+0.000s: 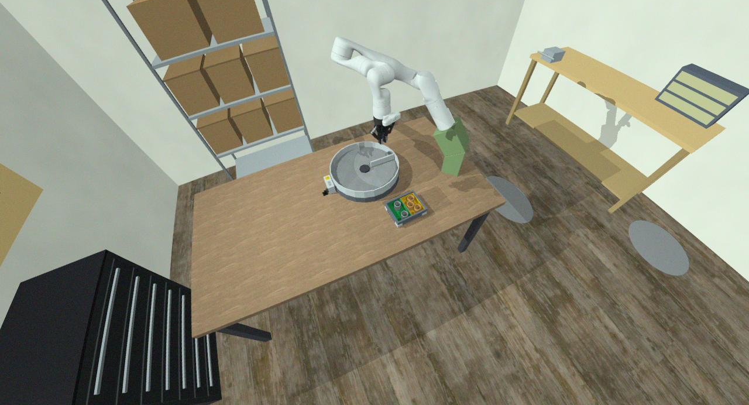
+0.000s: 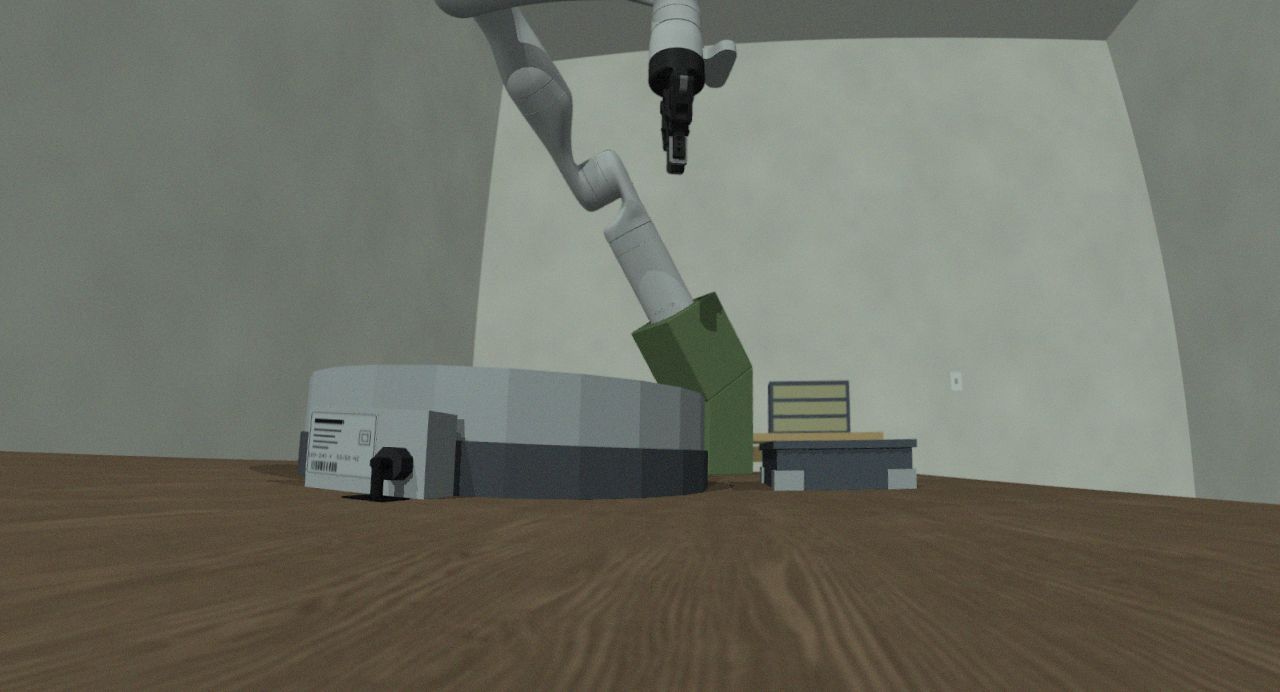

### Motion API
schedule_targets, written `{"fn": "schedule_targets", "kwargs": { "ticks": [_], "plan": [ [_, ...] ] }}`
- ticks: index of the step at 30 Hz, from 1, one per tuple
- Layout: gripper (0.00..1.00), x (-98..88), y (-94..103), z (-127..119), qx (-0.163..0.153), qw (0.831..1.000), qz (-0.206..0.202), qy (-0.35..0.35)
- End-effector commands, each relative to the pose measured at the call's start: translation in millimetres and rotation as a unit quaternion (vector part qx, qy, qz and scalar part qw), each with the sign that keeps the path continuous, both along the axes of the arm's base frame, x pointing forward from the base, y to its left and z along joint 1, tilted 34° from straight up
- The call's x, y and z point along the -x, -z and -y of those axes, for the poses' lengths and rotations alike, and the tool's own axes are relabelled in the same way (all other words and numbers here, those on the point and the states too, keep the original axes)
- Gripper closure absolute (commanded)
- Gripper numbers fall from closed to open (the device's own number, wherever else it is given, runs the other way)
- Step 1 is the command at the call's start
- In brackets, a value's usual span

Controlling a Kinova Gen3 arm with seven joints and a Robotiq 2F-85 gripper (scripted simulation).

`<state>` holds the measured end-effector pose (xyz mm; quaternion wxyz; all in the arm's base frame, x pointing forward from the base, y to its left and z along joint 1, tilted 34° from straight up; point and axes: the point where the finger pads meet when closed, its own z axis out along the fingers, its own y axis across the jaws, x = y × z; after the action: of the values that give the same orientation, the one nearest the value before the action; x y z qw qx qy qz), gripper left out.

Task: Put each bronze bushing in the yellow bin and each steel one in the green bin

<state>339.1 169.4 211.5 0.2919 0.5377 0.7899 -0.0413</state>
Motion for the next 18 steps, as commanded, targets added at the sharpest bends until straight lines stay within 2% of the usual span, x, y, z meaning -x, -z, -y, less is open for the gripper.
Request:
{"fn": "schedule_targets", "kwargs": {
  "ticks": [1, 7, 8, 10, 14, 17, 18],
  "plan": [
    [0.82, 0.1, -0.5, 0, 0.000, 1.000, 0.001, 0.000],
    [0.82, 0.1, -0.5, 0, 0.000, 1.000, 0.001, 0.000],
    [0.82, 0.3, 4.8, 9, -0.004, 1.000, 0.004, 0.007],
    [0.82, 0.3, 4.8, 9, -0.004, 1.000, 0.004, 0.007],
    [0.82, 1.3, 25.9, 49, -0.019, 0.999, 0.017, 0.036],
    [0.82, 1.3, 25.9, 49, -0.019, 0.999, 0.017, 0.036],
    [0.82, 1.6, 31.2, 59, -0.022, 0.999, 0.020, 0.043]
  ]
}}
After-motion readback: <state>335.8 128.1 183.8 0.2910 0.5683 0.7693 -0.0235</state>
